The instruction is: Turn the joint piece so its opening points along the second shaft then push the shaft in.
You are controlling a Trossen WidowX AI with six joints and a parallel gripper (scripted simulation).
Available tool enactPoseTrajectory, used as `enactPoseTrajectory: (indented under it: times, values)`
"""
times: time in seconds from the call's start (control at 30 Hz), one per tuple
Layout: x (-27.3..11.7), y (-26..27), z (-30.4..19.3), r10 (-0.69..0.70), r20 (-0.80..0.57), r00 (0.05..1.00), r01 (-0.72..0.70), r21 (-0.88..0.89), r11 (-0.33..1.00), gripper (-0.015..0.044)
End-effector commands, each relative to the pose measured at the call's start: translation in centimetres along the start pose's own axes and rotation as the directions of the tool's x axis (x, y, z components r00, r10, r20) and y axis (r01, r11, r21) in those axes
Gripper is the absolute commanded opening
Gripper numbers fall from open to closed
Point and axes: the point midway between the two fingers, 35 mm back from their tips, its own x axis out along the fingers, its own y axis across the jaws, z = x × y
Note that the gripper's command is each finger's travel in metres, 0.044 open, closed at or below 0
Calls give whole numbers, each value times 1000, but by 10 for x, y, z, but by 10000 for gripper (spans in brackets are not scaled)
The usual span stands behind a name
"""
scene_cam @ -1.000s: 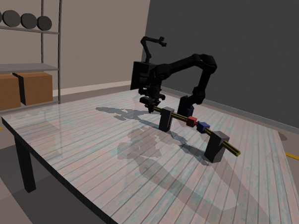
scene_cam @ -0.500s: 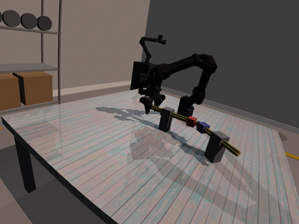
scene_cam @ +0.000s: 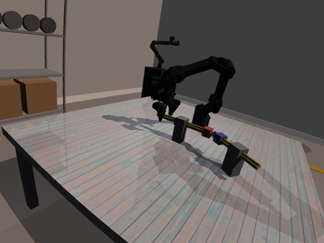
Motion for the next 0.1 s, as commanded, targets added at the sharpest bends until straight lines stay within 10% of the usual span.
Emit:
enactPoseTrajectory:
  times: [0.0,0.07]
  values:
    - [-13,3,2,11,12,1000,-11,-10,1000,440]
    - [-15,3,2,12,12,1000,-11,-9,1000,440]
